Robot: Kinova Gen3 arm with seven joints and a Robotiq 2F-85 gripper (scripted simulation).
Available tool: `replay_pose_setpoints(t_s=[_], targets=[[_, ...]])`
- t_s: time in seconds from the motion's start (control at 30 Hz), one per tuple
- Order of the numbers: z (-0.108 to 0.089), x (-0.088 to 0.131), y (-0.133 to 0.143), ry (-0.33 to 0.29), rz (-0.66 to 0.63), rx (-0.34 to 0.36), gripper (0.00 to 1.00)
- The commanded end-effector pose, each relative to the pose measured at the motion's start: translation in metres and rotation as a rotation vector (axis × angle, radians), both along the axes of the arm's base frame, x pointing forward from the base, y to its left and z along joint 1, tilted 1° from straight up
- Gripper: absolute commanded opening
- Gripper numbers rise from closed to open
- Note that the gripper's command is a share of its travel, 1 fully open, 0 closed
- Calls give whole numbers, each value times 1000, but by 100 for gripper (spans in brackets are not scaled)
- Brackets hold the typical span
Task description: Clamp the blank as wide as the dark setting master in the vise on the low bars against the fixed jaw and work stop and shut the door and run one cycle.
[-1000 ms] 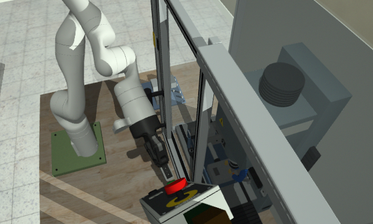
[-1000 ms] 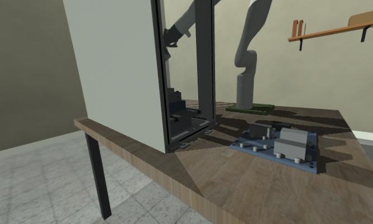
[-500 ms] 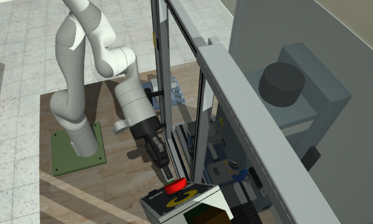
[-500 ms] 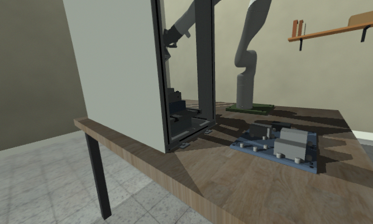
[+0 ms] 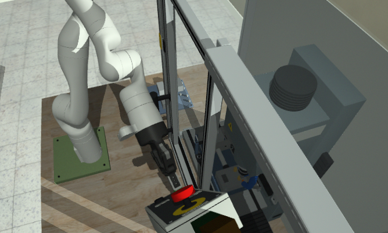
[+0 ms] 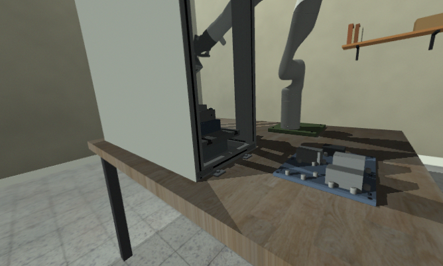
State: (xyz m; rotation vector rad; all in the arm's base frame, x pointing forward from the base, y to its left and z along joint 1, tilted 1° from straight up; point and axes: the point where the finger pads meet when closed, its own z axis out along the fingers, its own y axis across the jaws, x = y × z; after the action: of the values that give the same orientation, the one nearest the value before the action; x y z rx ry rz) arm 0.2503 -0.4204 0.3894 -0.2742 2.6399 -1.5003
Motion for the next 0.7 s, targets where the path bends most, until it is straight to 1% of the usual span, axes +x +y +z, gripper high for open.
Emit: replay_pose_setpoints(t_s=[0.0, 0.33, 0.37, 0.67], targets=[[0, 0, -3, -13, -6, -1, 10], [0, 0, -3, -13, -6, -1, 10], [0, 0, -2, -4, -2, -1, 10], [-1, 0, -4, -13, -6, -1, 10]])
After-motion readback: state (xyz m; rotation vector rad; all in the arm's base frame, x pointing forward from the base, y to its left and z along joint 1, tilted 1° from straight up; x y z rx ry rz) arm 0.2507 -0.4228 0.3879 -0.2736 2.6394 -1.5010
